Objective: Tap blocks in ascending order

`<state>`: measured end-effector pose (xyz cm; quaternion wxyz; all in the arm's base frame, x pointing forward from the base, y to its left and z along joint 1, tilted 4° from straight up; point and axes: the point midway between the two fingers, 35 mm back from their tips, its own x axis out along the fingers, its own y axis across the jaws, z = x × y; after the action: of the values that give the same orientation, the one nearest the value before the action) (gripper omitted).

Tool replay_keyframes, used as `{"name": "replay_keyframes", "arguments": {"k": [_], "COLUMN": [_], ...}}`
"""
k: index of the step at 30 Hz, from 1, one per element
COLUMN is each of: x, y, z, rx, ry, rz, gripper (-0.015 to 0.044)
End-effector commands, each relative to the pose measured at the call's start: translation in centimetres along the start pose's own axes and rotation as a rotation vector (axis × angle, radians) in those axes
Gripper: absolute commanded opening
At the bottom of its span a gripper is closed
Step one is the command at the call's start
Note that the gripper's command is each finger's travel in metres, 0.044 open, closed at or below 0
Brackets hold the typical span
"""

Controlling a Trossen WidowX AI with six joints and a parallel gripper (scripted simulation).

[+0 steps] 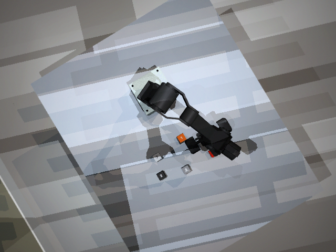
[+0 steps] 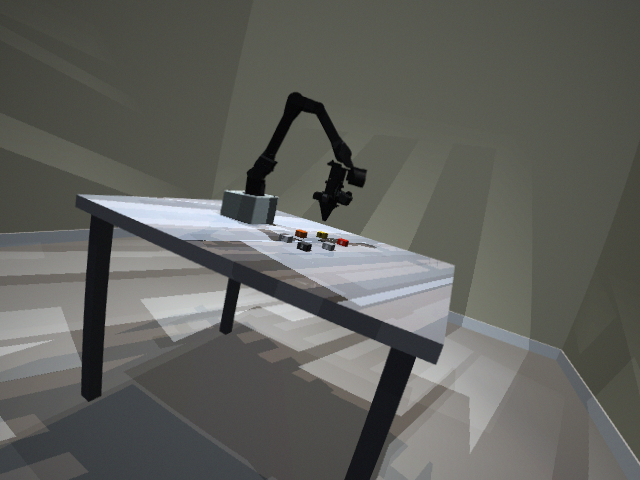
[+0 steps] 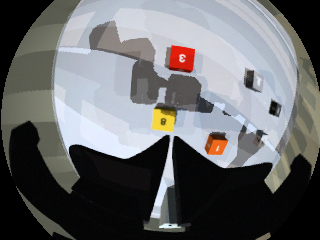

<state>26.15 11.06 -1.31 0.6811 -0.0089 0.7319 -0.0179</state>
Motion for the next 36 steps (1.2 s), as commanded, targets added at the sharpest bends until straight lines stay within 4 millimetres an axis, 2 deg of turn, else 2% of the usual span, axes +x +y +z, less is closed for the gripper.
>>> {"name": "replay_keyframes", "arguments": {"k": [1,3,7,9,15,19,22,24,26,28,31,32,36], "x": [-4.6,-5.8,-6.0,-6.0,-6.3,-6.4,-6.3,-6.3,-6.3,-4.9,0.5,1.5,1.8], "y": [0.2,0.2,0.1,-0.6,-5.4,-10.4,-13.6,-14.6,-14.8,-14.8,-14.8,-14.7,-14.7], "z": [0.5,0.3,0.4,1.2,5.4,8.3,9.6,9.9,9.9,10.1,10.3,10.2,10.2], "rx": [-0.002,0.002,0.003,0.006,0.014,0.008,0.005,0.004,0.004,0.004,0.004,0.004,0.004], "ry": [-0.033,-0.029,-0.029,-0.037,-0.057,-0.045,-0.038,-0.036,-0.036,-0.036,-0.036,-0.035,-0.035], "rz": [0.015,0.014,0.014,0.014,0.008,0.003,0.002,0.001,0.001,0.001,0.001,0.001,0.001], "gripper": [0.0020,0.0020,0.0020,0.0020,0.0020,0.0020,0.0020,0.0020,0.0020,0.0020,0.0020,0.0020,0.0020]}}
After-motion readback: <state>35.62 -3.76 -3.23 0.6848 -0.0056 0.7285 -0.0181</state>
